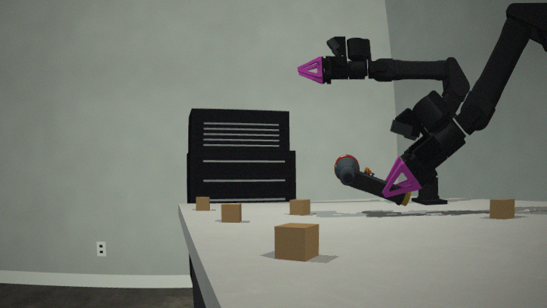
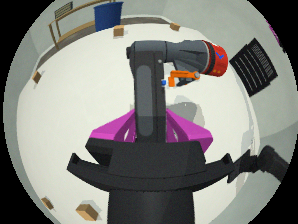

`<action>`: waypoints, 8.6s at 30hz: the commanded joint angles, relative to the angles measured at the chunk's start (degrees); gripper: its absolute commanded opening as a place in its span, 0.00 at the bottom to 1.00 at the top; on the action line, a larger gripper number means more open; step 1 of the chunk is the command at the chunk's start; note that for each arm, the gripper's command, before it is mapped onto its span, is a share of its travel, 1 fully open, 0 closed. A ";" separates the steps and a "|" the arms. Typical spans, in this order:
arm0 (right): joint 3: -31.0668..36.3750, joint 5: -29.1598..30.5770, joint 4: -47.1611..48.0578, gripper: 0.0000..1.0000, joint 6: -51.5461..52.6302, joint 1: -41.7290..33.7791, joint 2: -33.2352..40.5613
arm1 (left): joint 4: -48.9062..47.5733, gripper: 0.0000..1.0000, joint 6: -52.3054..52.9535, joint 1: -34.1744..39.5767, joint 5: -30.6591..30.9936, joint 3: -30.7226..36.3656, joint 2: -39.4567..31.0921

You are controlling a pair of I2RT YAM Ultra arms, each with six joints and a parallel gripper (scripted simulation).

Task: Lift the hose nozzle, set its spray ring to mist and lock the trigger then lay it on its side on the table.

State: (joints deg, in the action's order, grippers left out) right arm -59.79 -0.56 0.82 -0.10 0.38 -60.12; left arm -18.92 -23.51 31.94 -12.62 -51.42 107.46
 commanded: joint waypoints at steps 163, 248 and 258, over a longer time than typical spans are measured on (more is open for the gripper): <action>-1.99 0.17 1.51 0.38 -0.30 0.22 0.96 | 42.25 0.50 -20.94 8.11 -4.91 -12.31 -9.41; -2.64 0.99 -1.08 0.38 0.35 -1.23 2.08 | 17.30 0.50 24.89 -31.44 13.44 -6.71 -47.91; -2.55 1.03 -0.62 0.38 0.24 -0.24 2.12 | 17.08 0.50 23.16 -32.08 13.61 -10.42 -48.88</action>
State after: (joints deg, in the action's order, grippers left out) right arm -60.16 0.27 -0.16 -0.01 -0.08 -60.12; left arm -0.51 -0.03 -0.27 0.54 -59.75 59.55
